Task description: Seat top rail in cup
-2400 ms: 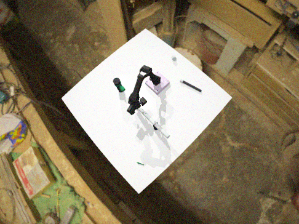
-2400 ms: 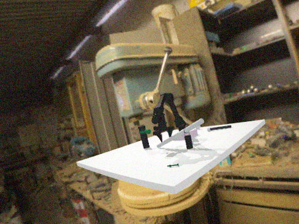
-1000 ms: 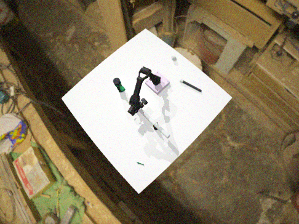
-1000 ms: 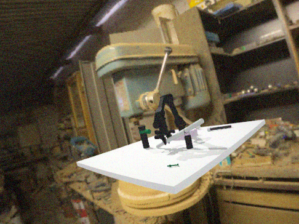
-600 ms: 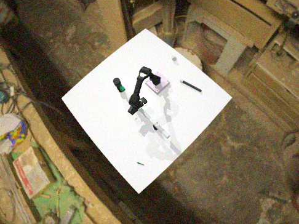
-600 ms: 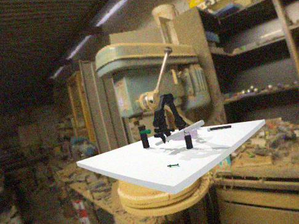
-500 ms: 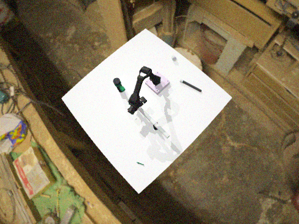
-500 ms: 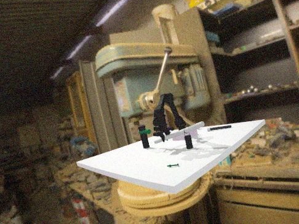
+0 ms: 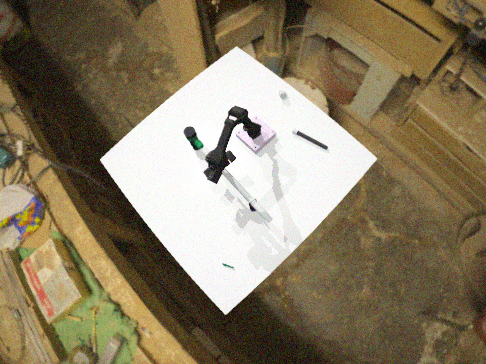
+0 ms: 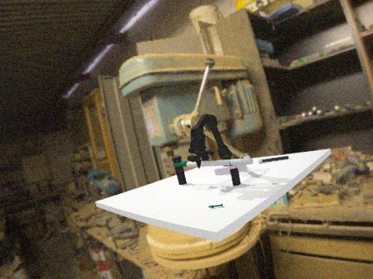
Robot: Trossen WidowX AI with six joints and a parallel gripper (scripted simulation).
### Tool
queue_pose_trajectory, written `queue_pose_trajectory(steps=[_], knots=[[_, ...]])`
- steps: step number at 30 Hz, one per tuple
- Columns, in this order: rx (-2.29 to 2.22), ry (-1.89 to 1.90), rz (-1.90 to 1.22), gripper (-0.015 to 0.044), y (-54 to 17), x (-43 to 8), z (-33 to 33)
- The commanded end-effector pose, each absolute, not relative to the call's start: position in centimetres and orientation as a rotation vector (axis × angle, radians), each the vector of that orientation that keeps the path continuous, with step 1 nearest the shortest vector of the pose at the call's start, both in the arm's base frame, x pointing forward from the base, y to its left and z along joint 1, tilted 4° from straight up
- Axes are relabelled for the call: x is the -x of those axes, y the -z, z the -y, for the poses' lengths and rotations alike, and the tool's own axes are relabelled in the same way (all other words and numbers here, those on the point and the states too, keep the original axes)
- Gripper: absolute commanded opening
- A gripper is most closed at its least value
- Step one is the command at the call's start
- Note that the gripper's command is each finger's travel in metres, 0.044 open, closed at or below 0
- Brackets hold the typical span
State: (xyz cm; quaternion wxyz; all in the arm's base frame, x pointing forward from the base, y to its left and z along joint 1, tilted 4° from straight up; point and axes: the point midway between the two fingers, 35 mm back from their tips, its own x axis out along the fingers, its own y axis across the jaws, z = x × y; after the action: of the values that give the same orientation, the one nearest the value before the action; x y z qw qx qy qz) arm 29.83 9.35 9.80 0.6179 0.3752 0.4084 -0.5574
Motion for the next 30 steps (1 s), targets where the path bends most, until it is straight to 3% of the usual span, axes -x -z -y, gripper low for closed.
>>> queue_pose_trajectory(steps=[1, 30], knots=[[-0.859, 1.283, -0.93, 0.0, -10.0, -29.9, -9.2], [-0.864, 1.282, -0.941, 0.0, -10.8, -30.0, -8.7]])
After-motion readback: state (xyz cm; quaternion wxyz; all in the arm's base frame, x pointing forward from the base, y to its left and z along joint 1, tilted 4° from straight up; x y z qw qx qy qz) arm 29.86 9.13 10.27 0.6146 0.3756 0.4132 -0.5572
